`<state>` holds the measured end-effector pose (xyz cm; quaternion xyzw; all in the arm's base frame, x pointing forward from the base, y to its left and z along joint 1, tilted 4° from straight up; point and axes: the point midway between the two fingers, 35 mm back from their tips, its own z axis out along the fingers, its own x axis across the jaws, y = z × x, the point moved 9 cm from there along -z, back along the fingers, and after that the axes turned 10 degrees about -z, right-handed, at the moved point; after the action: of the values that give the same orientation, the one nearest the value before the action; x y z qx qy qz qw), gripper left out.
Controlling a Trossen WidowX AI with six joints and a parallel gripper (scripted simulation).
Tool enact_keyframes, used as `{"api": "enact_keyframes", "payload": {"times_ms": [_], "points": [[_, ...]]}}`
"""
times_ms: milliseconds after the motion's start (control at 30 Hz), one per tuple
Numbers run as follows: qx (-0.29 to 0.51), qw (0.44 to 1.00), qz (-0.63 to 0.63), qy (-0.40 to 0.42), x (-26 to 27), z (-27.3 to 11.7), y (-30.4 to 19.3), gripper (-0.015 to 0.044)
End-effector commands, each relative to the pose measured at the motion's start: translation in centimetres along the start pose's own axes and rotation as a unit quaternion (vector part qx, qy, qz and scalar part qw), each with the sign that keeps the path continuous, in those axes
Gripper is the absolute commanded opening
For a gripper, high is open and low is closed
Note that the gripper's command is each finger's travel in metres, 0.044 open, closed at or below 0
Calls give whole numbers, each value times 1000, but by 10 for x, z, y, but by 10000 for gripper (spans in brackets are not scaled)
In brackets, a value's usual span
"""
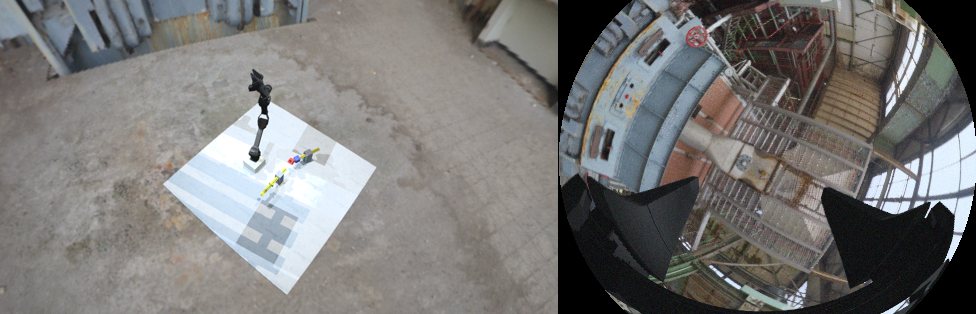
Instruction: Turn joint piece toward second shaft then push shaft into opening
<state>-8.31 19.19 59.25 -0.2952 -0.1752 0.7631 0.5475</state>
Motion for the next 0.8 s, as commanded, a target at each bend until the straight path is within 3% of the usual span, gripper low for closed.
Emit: {"api": "enact_keyframes", "payload": {"times_ms": [0, 667, 767], "points": [[12, 997, -49, -61, -37, 5, 3, 440], [108, 926, -200, -300, -163, -10, 15, 440], [127, 924, -191, -305, -169, -13, 13, 440]]}}
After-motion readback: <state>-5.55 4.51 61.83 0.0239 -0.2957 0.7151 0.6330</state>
